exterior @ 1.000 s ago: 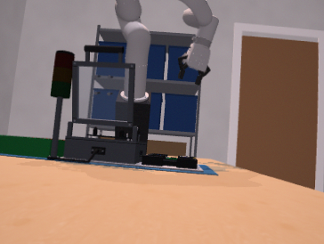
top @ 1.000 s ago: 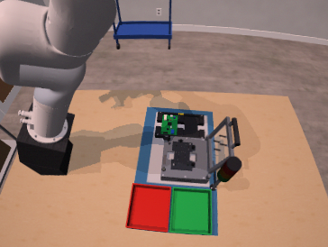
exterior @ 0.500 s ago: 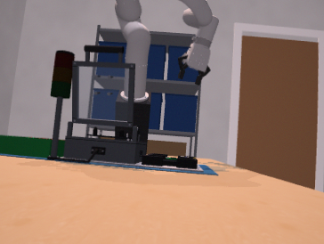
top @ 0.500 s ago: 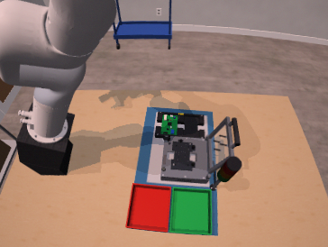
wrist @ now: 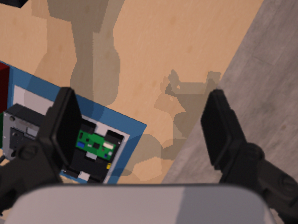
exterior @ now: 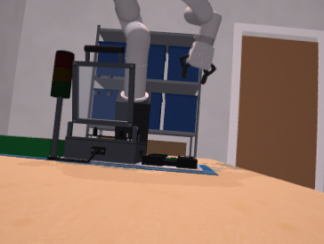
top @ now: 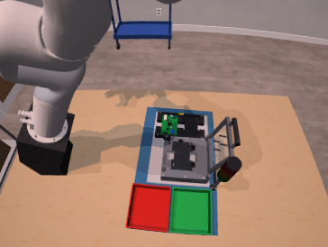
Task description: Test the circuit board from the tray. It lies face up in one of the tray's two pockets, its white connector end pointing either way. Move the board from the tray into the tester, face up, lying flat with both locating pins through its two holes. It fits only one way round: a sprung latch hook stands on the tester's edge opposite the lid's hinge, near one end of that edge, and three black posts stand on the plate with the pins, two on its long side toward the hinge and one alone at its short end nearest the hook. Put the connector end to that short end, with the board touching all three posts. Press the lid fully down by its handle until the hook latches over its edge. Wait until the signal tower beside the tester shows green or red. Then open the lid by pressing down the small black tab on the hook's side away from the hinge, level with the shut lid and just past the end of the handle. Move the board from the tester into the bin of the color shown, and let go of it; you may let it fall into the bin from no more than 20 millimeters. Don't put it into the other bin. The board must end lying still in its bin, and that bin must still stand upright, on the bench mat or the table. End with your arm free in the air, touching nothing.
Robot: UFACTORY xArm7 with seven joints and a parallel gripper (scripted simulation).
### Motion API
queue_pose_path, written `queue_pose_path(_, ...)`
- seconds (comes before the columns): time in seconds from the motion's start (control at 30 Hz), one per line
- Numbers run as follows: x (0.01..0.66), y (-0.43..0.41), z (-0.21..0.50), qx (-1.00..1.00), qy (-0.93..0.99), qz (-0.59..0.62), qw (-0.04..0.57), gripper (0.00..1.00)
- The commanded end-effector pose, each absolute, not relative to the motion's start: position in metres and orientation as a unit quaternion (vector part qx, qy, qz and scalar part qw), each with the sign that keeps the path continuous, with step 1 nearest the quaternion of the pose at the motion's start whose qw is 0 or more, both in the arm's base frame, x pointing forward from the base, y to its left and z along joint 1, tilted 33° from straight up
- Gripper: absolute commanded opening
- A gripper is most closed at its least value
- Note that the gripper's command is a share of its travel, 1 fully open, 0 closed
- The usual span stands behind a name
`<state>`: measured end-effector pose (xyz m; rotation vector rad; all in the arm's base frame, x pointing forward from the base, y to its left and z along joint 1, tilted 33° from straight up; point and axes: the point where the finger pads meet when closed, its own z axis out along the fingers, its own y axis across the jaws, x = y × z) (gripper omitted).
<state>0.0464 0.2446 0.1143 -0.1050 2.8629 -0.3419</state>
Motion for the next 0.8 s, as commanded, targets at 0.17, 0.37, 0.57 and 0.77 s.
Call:
queue_pose_path(0.17, 0.090, 0.255, 0.136, 0.100, 0.983, -0.066, 0.141, 1.00)
queue_pose_path(0.37, 0.114, 0.255, 0.148, 0.170, 0.973, -0.040, 0.147, 1.00)
queue_pose_path(0.57, 0.138, 0.253, 0.160, 0.243, 0.958, -0.014, 0.153, 1.00)
queue_pose_path(0.77, 0.162, 0.248, 0.173, 0.309, 0.938, 0.010, 0.159, 1.00)
